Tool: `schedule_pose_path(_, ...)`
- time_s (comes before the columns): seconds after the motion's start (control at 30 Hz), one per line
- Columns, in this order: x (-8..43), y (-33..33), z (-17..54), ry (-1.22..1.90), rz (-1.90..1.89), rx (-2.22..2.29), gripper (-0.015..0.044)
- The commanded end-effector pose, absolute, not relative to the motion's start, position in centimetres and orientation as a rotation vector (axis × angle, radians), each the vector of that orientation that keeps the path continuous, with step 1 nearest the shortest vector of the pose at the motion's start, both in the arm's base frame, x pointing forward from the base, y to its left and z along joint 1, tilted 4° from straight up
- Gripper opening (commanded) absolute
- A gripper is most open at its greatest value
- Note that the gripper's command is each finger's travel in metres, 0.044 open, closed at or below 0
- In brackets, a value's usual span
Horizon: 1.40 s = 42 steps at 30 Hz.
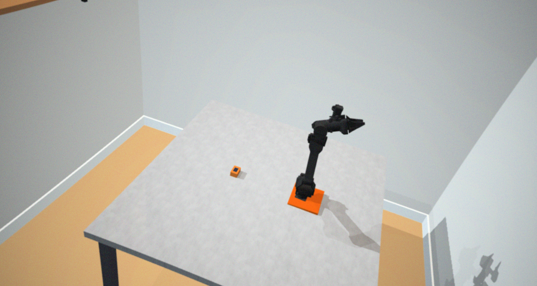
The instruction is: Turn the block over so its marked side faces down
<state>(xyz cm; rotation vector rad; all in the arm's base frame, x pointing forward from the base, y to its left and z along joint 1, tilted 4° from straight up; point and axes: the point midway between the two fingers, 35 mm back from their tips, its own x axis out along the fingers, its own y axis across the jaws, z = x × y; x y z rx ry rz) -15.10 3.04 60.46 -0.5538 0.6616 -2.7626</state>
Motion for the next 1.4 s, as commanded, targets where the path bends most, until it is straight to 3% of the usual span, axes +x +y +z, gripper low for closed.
schedule_pose_path(0.0, -15.1, 2.9, 60.5, 0.662, -2.760, -0.556, 0.0426)
schedule_pose_path(0.37, -10.3, -9.5, 61.6, 0.671, -2.373, -0.762, 0.0440)
schedule_pose_path(0.8, 5.1, -23.8, 57.5, 0.653, -1.673, -0.880, 0.0440)
schedule_pose_path(1.1, 17.4, -27.0, 51.5, 0.641, -1.240, -0.823, 0.0440)
schedule_pose_path(1.37, 28.7, -25.3, 43.3, 0.696, -0.836, -0.686, 0.0440)
